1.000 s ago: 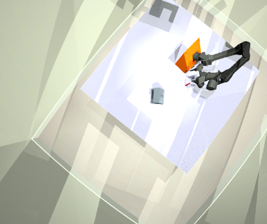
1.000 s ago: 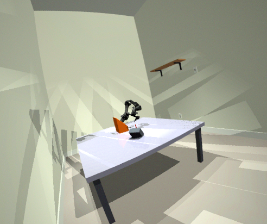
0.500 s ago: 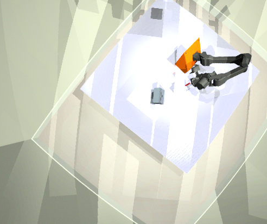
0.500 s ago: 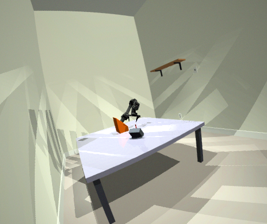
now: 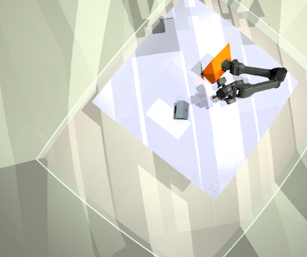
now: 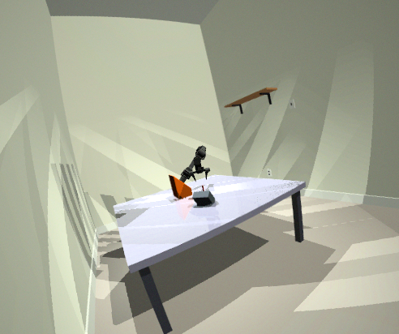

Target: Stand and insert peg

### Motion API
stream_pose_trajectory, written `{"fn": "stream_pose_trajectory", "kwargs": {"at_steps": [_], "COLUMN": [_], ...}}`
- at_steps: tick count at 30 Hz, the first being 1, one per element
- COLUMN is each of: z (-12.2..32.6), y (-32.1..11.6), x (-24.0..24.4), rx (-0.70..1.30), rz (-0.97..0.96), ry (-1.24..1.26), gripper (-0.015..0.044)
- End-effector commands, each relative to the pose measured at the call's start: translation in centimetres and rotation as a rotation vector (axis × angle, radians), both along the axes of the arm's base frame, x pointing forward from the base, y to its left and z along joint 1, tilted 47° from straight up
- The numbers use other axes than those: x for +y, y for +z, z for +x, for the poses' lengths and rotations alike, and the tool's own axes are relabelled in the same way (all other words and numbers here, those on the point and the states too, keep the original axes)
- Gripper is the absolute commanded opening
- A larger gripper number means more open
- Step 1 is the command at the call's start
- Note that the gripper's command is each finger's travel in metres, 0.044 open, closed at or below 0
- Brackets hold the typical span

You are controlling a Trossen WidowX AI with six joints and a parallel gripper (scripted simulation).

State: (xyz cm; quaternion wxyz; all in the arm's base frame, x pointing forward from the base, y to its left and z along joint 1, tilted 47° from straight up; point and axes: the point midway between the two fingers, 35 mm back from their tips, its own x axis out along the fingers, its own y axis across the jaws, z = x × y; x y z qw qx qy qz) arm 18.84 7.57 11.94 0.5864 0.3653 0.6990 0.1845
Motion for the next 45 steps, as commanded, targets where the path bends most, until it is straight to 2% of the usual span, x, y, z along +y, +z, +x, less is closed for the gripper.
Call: {"fn": "stream_pose_trajectory", "kwargs": {"at_steps": [1,45], "z": [0.24,0.24], "y": [0.19,-0.28], "x": [-0.02,0.49], "rx": [-0.008,-0.803], "rz": [0.008,0.053], "ry": [0.0,0.744], "gripper": [0.044,0.044]}}
